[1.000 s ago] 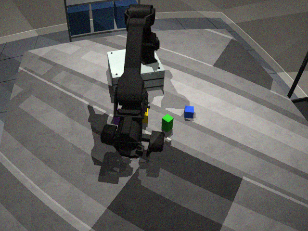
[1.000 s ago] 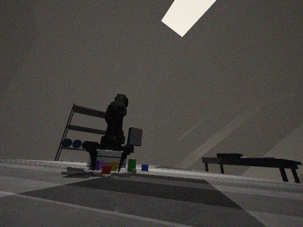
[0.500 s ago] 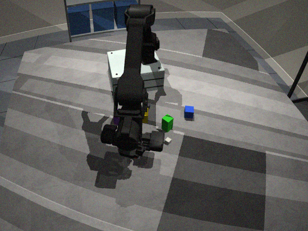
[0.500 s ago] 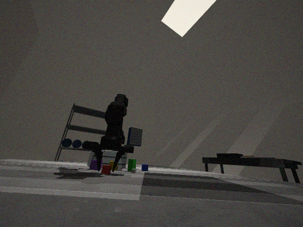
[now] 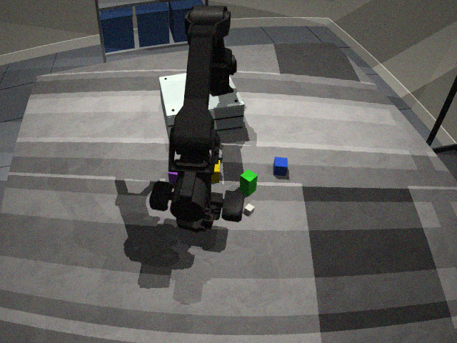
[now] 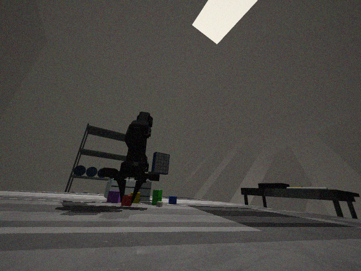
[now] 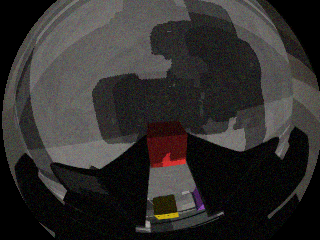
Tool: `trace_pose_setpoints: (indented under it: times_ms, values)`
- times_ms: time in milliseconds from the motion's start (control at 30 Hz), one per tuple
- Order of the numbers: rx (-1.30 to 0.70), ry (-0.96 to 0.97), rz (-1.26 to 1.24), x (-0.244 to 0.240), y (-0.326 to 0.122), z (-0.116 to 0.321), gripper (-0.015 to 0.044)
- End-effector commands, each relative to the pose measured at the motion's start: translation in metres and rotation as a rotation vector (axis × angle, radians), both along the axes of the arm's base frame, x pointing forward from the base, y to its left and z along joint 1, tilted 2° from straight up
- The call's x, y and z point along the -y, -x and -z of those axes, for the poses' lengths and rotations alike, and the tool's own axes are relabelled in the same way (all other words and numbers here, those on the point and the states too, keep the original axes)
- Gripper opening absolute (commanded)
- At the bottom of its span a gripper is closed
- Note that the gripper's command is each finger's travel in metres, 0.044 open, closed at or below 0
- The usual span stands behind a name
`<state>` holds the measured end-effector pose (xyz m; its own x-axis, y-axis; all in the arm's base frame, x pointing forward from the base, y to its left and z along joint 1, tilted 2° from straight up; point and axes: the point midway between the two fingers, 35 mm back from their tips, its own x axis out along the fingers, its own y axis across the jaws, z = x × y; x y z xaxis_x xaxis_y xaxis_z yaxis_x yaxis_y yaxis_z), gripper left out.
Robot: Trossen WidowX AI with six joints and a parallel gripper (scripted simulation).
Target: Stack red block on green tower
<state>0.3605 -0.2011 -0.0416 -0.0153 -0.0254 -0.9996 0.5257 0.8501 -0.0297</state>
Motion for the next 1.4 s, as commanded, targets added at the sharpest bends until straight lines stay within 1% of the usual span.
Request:
trace_pose_setpoints:
  times_ms: [0, 600, 933, 1367]
  values:
    - [0.023, 0.007, -0.002, 0.002, -0.005, -0.024, 0.0]
    - [0.023, 0.007, -0.002, -0.001, -0.005, -0.111, 0.0]
    - [0.023, 0.007, -0.002, -0.004, -0.003, -0.113, 0.0]
    - [0.022, 0.001, -0.003, -0.067, 0.012, -0.114, 0.0]
